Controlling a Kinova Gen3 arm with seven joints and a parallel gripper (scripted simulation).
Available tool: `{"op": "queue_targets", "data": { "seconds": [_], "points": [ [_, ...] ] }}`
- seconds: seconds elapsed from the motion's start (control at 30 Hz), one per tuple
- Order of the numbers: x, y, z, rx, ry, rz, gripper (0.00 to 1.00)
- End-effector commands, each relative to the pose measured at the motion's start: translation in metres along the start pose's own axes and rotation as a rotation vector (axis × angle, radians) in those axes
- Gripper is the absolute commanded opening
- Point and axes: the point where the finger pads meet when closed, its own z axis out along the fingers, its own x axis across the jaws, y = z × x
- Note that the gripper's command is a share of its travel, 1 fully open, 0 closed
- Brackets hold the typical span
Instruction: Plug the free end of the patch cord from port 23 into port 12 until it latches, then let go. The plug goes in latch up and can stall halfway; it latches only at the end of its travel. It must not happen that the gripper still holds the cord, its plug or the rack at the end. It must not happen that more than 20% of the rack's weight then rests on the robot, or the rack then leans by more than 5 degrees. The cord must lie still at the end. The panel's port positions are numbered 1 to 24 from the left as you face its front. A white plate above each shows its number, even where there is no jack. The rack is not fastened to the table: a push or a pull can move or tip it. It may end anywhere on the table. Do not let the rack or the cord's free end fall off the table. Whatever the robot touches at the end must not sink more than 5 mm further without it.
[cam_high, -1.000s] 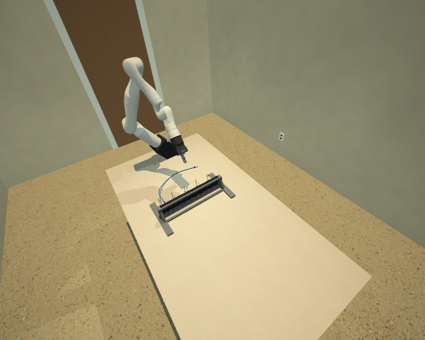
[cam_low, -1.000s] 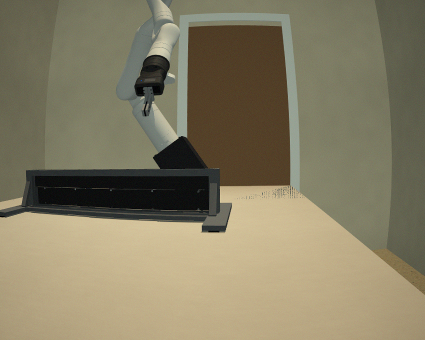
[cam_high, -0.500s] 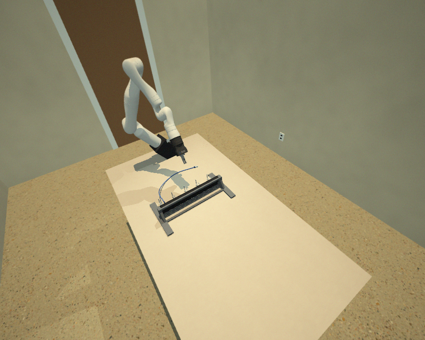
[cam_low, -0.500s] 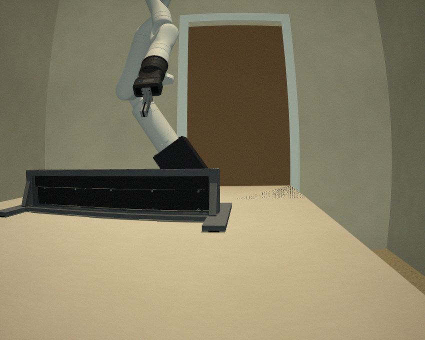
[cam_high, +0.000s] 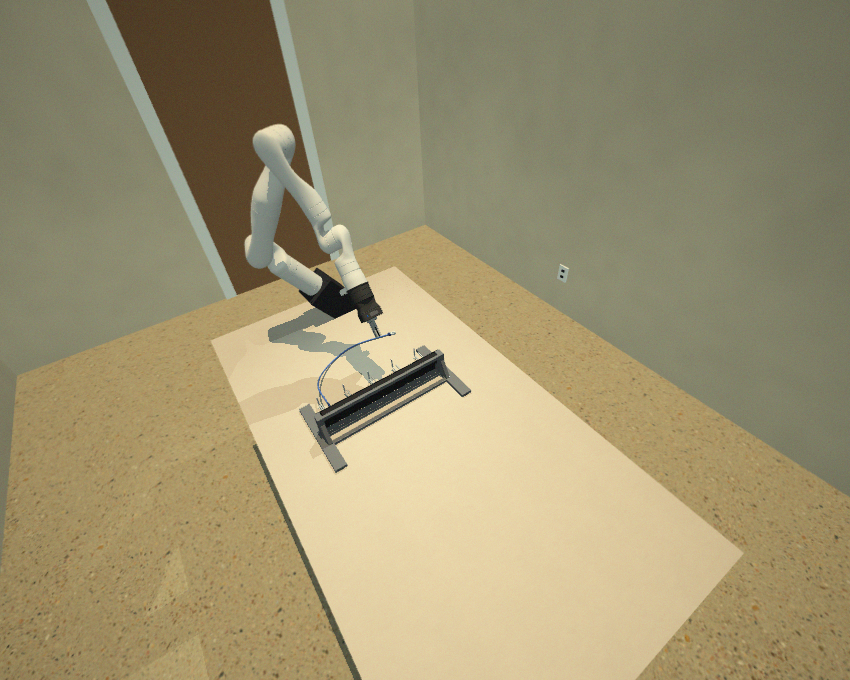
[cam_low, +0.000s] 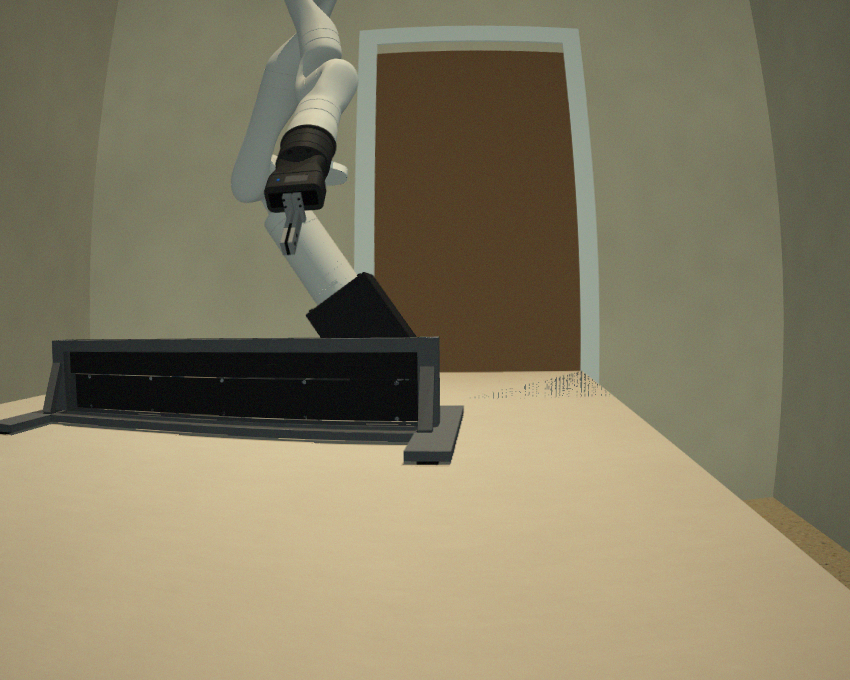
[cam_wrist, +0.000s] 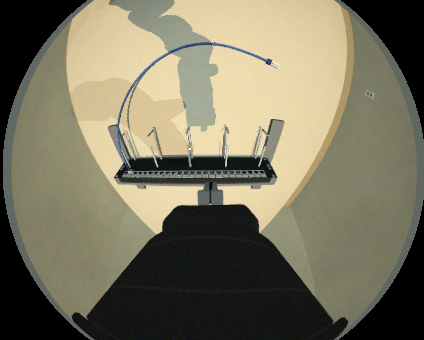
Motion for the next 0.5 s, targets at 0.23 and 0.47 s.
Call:
{"op": "queue_targets", "data": {
  "seconds": [0.23, 0.47],
  "points": [
    [-0.008, -0.001, 0.067, 0.003, -0.014, 0.013, 0.0],
    [-0.008, -0.002, 0.089, 0.003, -0.014, 0.012, 0.0]
  ]
}}
